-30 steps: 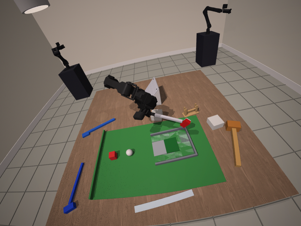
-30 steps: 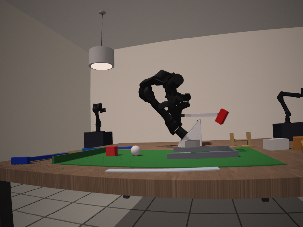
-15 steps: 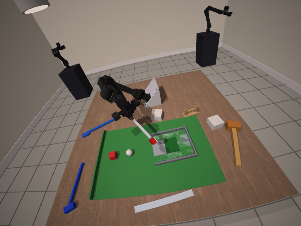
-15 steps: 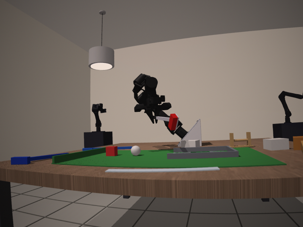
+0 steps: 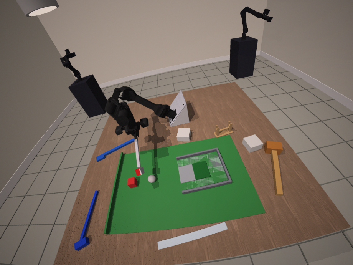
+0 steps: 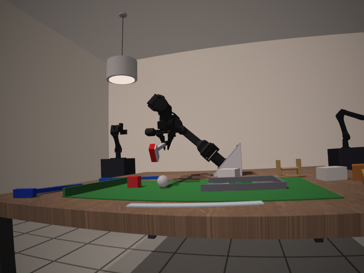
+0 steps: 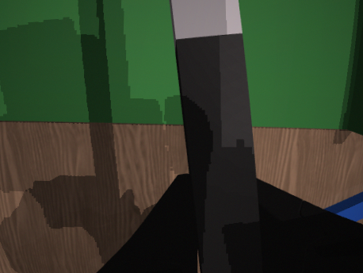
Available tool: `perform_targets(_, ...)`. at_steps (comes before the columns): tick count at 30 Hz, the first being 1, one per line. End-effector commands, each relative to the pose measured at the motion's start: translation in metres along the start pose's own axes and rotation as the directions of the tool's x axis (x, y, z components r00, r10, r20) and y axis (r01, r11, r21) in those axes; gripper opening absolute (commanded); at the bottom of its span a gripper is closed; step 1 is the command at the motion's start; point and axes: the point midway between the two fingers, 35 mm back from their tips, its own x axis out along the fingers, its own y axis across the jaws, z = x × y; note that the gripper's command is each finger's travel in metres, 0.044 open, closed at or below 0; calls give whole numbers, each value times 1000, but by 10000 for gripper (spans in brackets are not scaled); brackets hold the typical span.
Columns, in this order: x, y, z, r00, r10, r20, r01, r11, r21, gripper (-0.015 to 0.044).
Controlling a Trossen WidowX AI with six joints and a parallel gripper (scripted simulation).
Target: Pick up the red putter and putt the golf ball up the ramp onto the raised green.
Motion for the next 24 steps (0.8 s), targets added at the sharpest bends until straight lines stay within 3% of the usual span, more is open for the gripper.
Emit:
perform_targets(1, -2, -6, -4, 1000, -10, 5, 10, 999, 37, 0)
perform_targets(24, 44, -7, -5, 996, -4, -88, 14, 994, 106, 0)
